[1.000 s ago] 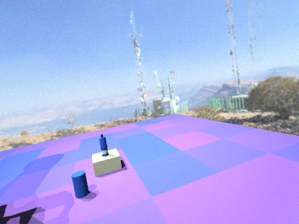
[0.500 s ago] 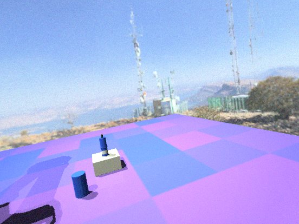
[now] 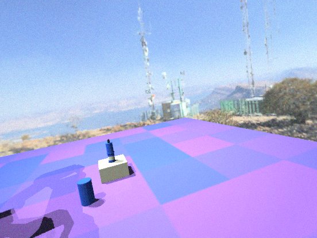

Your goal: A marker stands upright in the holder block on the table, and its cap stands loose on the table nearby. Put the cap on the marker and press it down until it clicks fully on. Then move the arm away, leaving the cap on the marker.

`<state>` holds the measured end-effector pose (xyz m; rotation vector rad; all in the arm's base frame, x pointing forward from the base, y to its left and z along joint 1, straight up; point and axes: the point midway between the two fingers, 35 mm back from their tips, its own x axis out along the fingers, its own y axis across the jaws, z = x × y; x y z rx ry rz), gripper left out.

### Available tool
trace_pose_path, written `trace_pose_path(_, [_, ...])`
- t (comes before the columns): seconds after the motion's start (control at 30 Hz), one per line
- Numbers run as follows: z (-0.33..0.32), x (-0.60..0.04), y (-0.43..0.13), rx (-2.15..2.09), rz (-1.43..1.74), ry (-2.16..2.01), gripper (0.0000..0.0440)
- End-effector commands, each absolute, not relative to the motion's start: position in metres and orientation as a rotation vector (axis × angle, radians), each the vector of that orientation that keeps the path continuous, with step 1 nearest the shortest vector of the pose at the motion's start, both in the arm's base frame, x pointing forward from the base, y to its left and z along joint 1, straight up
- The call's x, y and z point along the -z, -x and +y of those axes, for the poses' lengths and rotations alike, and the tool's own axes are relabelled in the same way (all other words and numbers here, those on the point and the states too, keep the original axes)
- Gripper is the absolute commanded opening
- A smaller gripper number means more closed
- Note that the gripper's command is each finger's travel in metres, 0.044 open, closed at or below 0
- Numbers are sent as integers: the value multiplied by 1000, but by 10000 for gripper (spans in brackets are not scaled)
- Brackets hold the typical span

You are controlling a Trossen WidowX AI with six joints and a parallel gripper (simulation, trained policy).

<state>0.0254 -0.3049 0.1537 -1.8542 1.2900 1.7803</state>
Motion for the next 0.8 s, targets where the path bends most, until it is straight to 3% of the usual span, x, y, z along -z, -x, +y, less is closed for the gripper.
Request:
trace_pose_path(0.0, [-306,-152,-33,-1775,1272,1865,314])
trace_pose_path(0.77, [-306,-142,-89,-1764,1152,1939,317])
